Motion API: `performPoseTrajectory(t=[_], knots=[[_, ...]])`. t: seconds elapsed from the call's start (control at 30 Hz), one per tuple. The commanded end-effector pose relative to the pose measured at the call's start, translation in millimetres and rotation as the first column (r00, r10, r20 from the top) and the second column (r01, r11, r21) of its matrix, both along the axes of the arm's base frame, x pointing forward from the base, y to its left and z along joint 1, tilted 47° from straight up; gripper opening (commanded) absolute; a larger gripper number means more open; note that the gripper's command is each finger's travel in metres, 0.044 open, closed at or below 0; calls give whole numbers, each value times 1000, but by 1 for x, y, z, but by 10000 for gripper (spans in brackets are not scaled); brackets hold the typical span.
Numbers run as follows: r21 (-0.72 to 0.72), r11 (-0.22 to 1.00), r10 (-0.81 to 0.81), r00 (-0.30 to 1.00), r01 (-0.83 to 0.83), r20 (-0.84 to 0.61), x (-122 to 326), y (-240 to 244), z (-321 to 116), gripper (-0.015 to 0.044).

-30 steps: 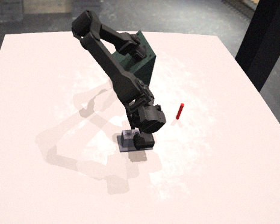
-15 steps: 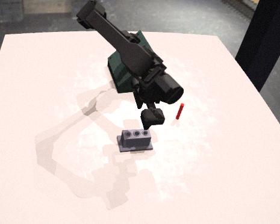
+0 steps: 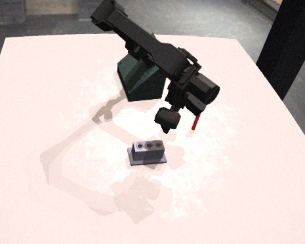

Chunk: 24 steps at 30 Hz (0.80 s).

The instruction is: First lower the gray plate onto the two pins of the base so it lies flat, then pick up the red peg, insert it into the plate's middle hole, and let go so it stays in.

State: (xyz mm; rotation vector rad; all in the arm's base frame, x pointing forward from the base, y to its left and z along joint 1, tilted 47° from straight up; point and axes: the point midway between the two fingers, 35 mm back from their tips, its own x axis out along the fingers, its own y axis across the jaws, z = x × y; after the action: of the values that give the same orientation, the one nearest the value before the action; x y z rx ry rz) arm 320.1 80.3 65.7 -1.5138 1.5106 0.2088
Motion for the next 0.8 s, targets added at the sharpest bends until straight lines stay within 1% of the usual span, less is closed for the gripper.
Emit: performPoseTrajectory(t=[0.0,0.07,0.17,0.23,0.3,0.53,0.77], knots=[[163,937,-343,896,308,282,-22,28,-36,440],[233,891,-452,816,390,360,-29,36,-47,440],[347,800,-599,660,489,453,-41,48,-61,440],[423,733,-679,542,532,495,-49,54,-71,440],[476,684,-727,454,553,515,-54,58,-77,440],[655,500,-837,122,566,533,-75,69,-97,440],[814,318,-856,-223,485,467,-98,75,-115,440]])
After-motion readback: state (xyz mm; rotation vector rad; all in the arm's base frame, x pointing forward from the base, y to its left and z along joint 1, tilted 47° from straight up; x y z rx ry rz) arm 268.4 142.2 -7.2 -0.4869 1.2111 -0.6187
